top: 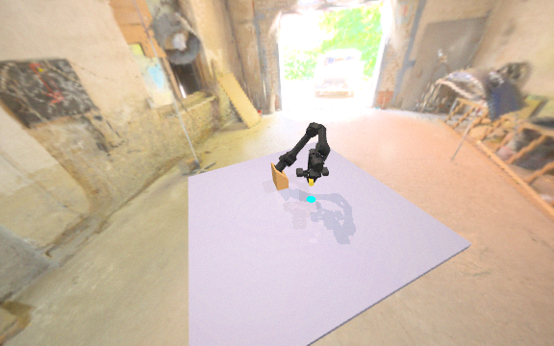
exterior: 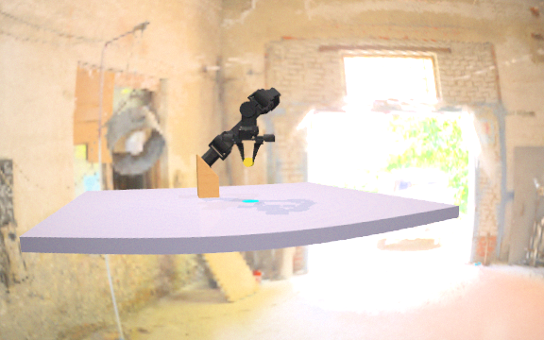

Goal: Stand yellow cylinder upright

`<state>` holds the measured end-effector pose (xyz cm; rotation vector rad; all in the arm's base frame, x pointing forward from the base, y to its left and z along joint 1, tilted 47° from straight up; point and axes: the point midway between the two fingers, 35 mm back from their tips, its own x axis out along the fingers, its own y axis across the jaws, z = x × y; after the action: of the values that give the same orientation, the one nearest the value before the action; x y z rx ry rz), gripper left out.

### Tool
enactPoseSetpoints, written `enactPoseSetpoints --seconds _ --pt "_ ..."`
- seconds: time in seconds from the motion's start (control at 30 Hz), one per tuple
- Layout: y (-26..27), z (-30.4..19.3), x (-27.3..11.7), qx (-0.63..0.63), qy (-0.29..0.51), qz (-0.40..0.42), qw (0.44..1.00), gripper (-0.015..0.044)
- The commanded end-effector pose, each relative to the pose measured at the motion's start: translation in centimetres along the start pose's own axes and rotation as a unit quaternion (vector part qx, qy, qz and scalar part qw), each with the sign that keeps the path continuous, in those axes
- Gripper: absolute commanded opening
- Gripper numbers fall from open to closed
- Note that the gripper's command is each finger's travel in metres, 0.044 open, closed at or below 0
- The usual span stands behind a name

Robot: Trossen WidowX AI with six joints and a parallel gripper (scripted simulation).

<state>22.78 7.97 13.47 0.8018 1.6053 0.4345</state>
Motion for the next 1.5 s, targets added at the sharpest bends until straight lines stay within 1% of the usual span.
enactPoseSetpoints --seconds 0.0,1.47 --pt "-0.2 -0.1 0.2 0.000 -0.003 -0.014 1.000 0.0105" --pt "-2.3 -1.3 2.7 -0.017 -0.041 -0.153 0.987 0.0105"
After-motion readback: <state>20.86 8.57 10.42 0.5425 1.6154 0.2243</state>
